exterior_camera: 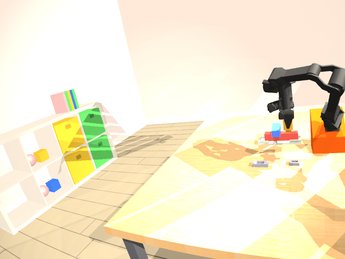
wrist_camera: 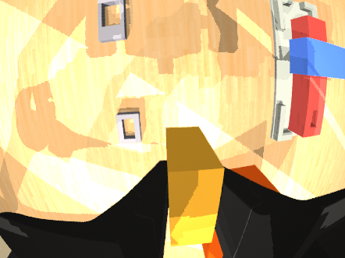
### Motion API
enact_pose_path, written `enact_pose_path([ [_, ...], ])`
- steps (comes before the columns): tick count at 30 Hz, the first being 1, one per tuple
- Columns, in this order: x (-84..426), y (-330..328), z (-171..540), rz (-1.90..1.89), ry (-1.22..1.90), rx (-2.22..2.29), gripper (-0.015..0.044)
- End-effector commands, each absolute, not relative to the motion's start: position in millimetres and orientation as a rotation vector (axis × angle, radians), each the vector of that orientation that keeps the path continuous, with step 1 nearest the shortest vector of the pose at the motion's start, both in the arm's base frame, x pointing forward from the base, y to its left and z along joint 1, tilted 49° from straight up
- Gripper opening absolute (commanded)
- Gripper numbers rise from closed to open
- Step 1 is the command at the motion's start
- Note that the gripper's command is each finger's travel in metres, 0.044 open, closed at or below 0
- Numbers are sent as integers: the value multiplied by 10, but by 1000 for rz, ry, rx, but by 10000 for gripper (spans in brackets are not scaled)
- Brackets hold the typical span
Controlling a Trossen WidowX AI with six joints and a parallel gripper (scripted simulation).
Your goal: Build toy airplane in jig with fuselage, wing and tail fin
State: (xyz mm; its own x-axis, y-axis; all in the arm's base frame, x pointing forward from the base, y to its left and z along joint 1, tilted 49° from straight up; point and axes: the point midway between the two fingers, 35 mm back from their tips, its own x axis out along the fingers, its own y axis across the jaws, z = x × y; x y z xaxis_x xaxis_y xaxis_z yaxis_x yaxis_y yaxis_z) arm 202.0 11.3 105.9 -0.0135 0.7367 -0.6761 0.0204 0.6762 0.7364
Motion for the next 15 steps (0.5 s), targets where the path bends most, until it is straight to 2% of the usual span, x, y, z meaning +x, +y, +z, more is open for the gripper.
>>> enact_pose_path([
  [1, 2060, 42, 974, 639, 1494, 652, 0],
  [15, 2140, -227, 634, 641, 1497, 646, 0],
])
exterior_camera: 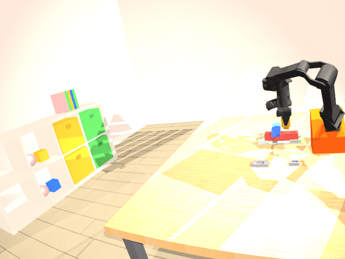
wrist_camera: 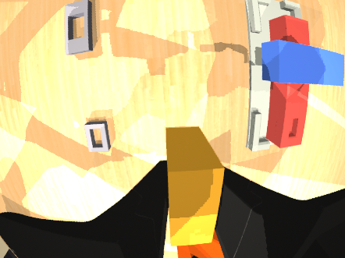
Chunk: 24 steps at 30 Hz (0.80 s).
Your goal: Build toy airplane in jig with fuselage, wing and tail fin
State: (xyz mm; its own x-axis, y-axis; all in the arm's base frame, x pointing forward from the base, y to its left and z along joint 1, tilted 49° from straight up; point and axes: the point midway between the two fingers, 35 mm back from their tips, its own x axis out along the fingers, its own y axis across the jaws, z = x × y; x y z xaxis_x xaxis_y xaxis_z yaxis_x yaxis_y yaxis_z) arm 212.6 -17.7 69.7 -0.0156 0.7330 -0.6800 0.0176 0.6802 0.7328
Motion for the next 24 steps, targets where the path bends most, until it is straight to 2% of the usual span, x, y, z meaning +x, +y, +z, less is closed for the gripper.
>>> enact_pose_path([
  [1, 2142, -245, 609, 641, 1498, 646, 0],
  [24, 2124, -638, -33, 630, 1502, 657, 0],
])
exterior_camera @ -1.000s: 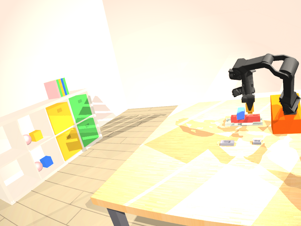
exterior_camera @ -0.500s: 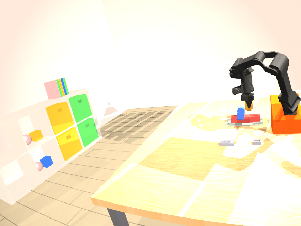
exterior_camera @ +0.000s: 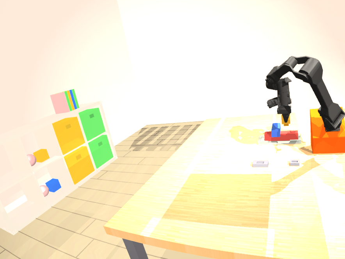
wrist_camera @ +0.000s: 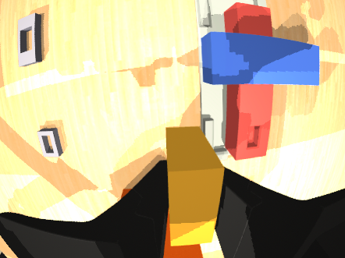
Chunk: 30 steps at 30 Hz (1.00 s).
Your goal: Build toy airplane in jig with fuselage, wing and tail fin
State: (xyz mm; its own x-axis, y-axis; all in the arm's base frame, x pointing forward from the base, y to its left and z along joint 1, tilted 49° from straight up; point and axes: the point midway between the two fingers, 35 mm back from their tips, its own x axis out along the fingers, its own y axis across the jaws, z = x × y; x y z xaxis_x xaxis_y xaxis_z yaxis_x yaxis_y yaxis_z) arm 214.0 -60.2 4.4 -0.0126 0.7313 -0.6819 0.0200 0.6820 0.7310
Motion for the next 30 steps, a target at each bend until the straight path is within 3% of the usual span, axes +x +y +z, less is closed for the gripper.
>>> enact_pose_path([
  [1, 2116, -652, -62, 627, 1505, 661, 0],
  [30, 1871, -968, -896, 660, 1477, 648, 0],
])
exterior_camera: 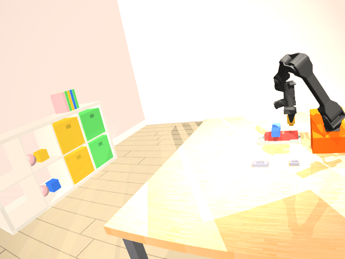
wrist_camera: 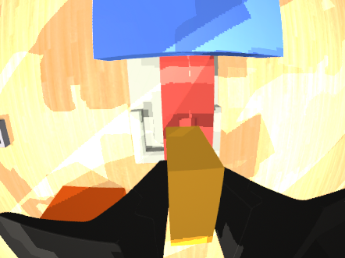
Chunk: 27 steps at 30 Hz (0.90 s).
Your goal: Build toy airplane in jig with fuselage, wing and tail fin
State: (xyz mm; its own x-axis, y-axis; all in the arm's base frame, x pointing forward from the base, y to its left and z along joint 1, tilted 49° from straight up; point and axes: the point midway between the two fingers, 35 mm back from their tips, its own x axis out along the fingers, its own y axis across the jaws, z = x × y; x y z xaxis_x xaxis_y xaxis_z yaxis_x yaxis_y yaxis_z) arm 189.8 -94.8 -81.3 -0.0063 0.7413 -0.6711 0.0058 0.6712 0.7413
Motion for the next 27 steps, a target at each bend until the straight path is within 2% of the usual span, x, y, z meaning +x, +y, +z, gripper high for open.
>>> enact_pose_path([
  [1, 1861, -974, -920, 661, 1476, 647, 0],
  [3, 1853, -978, -940, 663, 1474, 646, 0],
  [6, 1857, -980, -937, 663, 1474, 646, 67],
  [27, 1852, -951, -974, 663, 1474, 646, 67],
])
